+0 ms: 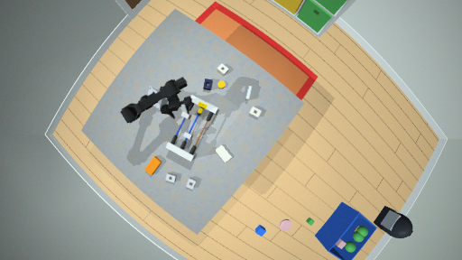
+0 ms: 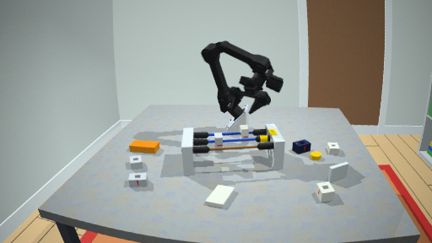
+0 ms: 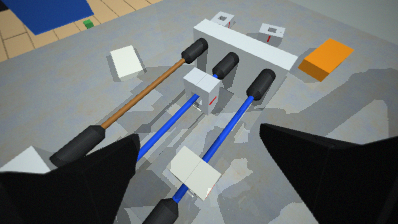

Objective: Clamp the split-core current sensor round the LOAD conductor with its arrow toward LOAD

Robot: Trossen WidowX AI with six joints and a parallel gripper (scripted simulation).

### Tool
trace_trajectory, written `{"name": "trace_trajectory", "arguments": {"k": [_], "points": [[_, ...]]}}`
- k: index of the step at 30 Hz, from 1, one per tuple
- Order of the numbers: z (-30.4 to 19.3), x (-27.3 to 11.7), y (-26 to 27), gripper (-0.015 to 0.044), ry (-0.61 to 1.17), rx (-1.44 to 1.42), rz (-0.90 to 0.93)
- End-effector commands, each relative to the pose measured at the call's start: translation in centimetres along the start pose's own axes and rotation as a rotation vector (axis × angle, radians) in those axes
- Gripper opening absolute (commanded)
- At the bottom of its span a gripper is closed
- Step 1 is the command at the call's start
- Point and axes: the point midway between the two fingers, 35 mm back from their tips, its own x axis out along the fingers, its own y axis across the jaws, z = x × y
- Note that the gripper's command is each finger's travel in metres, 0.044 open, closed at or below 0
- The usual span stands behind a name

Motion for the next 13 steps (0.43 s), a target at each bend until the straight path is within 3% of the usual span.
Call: {"name": "trace_trajectory", "arguments": {"k": [1,8,12,13], "points": [[0.0,-0.1,0.0,0.044,0.004,0.001,0.001],[0.1,0.1,0.0,0.044,0.017,0.012,-0.004],[1.5,3.0,-0.9,0.044,0.268,0.234,-0.094],[-0.1,1.1,-0.3,0.044,0.118,0.075,-0.046]]}}
